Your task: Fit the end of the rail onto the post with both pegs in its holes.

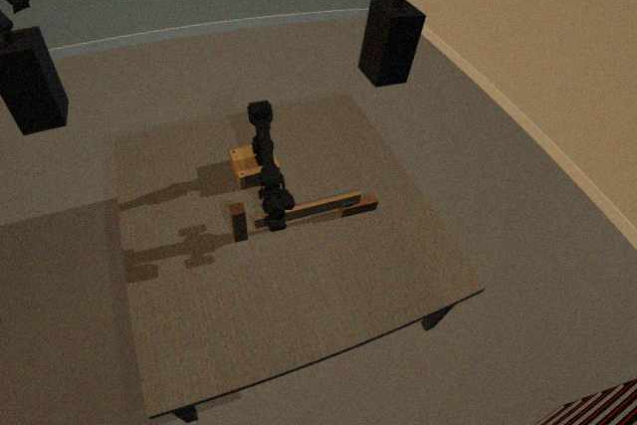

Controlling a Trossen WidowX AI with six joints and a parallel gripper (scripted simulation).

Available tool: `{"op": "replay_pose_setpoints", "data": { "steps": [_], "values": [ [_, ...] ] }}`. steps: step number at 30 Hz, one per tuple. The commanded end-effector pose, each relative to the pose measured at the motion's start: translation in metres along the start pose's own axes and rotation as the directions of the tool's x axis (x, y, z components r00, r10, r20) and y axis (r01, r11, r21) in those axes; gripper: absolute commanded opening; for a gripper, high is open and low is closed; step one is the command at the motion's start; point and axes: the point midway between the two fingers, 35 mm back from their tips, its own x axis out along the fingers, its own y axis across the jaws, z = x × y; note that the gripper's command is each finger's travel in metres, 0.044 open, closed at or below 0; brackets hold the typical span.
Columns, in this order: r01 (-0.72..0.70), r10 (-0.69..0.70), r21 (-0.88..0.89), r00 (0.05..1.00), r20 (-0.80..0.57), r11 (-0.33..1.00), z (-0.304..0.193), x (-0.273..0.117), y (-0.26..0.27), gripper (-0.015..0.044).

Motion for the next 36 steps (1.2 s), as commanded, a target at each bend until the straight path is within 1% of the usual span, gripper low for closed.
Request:
{"op": "replay_pose_setpoints", "data": {
  "steps": [1,36],
  "values": [
    [0.013,-0.013,0.003,1.0,0.008,1.0,0.001,-0.006,-0.003,0.0],
    [0.013,-0.013,0.003,1.0,0.008,1.0,0.001,-0.023,-0.003,0.0]
  ]
}}
